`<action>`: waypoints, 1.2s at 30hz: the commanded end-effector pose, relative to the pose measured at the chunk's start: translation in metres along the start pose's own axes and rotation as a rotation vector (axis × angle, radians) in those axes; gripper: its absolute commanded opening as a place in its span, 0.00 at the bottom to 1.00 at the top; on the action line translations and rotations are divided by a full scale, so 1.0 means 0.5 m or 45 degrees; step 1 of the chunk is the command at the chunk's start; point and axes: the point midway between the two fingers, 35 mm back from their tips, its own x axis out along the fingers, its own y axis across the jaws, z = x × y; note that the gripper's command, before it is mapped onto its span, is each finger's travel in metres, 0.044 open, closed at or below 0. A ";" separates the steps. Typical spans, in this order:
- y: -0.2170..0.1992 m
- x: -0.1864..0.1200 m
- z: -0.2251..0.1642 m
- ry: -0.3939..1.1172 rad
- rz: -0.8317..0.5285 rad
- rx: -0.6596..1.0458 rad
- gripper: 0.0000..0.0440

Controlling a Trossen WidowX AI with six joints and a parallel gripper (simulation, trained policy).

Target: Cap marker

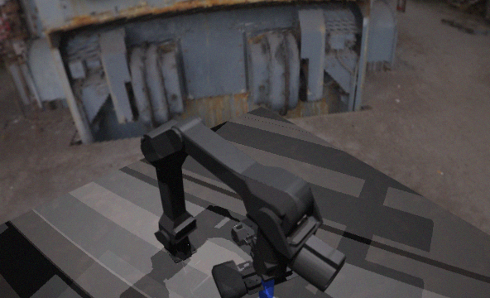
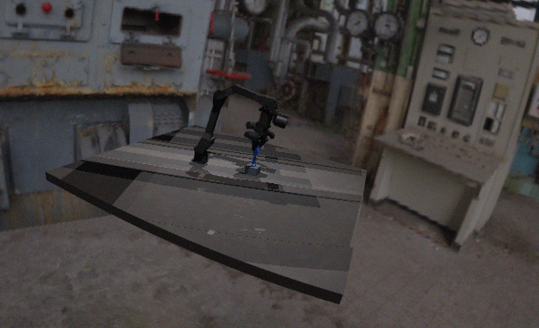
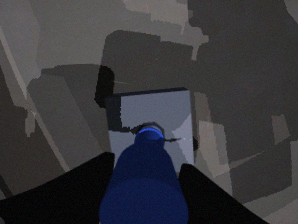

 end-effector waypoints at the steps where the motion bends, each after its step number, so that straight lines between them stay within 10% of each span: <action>1: -0.001 0.014 0.002 -0.011 -0.001 -0.010 0.00; 21: -0.002 0.113 0.002 -0.065 -0.015 -0.093 0.00; 24: 0.002 0.126 0.003 -0.073 -0.001 -0.105 0.18; 36: 0.005 0.132 0.019 -0.113 0.000 -0.117 0.33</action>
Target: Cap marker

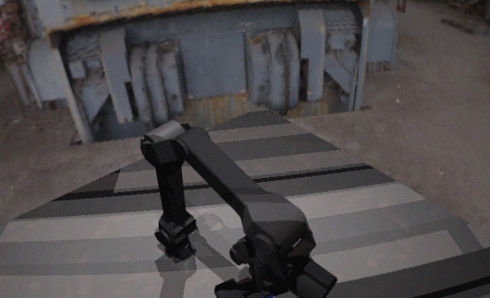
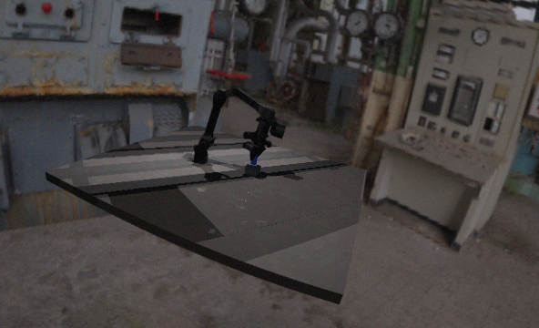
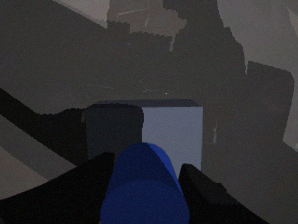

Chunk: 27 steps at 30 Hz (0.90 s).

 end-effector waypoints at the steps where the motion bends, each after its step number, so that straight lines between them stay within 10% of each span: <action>1: 0.004 0.024 0.027 -0.091 0.012 -0.010 0.34; 7: 0.008 0.018 0.053 -0.130 -0.003 -0.030 0.49; 16: 0.008 0.017 0.069 -0.108 -0.038 -0.063 1.00; 27: -0.004 -0.036 0.059 0.023 -0.114 -0.099 1.00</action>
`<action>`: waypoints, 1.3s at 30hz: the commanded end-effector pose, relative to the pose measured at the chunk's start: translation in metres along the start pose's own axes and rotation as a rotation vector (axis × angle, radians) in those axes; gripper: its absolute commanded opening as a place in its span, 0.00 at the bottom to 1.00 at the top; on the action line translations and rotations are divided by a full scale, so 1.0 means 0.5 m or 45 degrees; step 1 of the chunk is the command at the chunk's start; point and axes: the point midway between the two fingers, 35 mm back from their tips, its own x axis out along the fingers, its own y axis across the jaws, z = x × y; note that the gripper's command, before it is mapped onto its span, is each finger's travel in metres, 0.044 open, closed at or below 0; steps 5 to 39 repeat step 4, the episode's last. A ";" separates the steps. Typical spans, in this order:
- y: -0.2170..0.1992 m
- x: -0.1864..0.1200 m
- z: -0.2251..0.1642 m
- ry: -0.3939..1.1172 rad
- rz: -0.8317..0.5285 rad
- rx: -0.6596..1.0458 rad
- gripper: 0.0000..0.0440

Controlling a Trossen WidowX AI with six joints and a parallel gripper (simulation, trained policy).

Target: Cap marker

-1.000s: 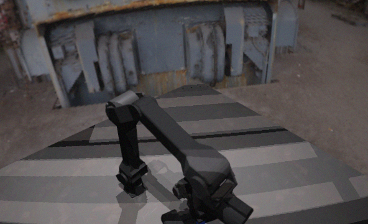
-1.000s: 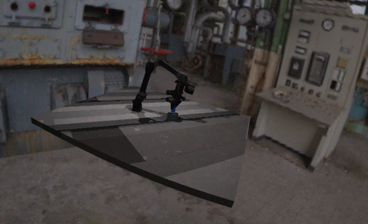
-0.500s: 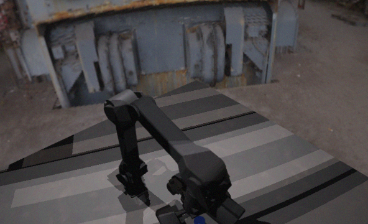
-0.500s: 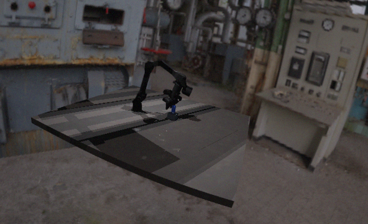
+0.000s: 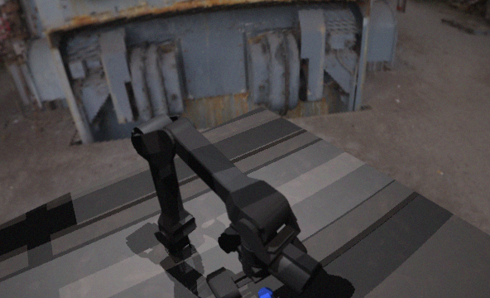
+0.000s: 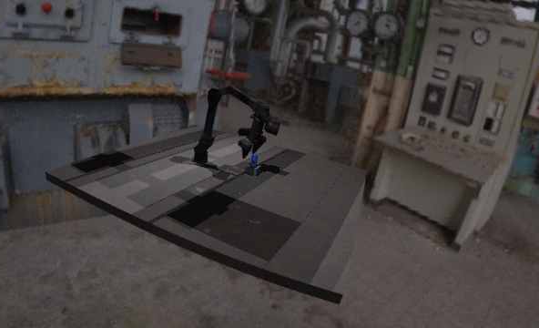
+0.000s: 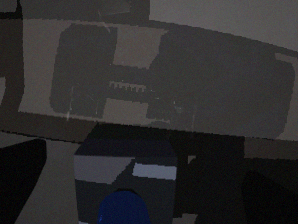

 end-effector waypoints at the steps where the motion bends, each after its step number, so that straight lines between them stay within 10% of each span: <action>1: -0.005 -0.022 -0.003 0.042 -0.025 -0.023 1.00; 39: -0.006 -0.037 -0.004 0.070 -0.038 -0.033 1.00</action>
